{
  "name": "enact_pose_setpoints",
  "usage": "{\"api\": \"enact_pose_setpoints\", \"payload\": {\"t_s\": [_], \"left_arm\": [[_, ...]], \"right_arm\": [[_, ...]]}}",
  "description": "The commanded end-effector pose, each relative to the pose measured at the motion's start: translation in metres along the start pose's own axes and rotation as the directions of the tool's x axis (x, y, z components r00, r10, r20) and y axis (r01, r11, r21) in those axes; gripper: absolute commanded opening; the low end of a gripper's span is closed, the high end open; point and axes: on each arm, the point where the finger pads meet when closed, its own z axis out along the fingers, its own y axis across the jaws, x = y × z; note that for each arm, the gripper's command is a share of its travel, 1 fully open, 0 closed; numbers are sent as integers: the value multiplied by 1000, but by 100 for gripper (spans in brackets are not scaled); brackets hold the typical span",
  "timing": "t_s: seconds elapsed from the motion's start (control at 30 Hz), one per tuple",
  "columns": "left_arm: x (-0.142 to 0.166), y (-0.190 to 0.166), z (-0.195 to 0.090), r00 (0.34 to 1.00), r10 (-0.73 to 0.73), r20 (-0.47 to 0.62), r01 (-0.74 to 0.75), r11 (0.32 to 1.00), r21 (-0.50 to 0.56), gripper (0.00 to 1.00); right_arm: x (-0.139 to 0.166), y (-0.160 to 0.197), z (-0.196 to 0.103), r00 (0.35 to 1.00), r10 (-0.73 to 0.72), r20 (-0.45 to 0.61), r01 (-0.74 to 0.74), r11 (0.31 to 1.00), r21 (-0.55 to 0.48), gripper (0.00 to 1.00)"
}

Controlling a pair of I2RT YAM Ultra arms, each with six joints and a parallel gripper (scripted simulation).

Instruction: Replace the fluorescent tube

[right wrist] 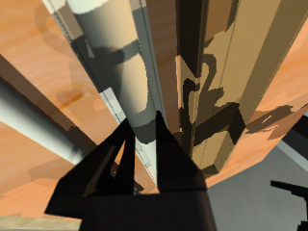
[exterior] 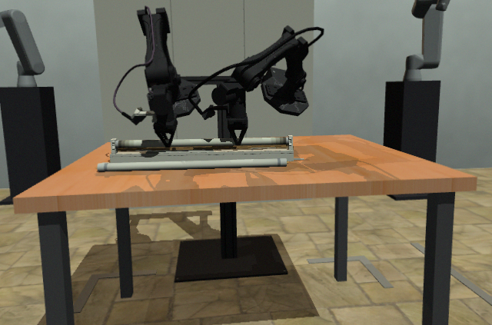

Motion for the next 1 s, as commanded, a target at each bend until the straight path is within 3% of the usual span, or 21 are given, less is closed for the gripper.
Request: {"api": "enact_pose_setpoints", "payload": {"t_s": [0.0,0.1,0.57,0.67,0.7,0.97], "left_arm": [[-12,4,-17,999,18,32,-16,998,-62,11],[-11,-2,-16,999,27,31,-25,999,-41,11],[-12,5,-18,999,16,34,-9,984,-178,11],[-9,-3,-16,999,31,29,-27,989,-143,11],[-11,5,-17,999,16,33,-9,981,-194,11],[-11,3,-18,999,21,33,-12,965,-263,11]], "right_arm": [[3,3,-6,1000,-7,5,8,999,-50,11],[-1,-2,-6,1000,0,10,0,1000,-27,11],[2,4,-8,1000,-8,9,10,986,-165,11],[0,-4,-6,1000,-2,11,3,992,-129,11],[-2,4,-7,1000,-2,14,4,983,-182,11],[-2,2,-8,1000,-7,17,11,969,-247,11]]}}
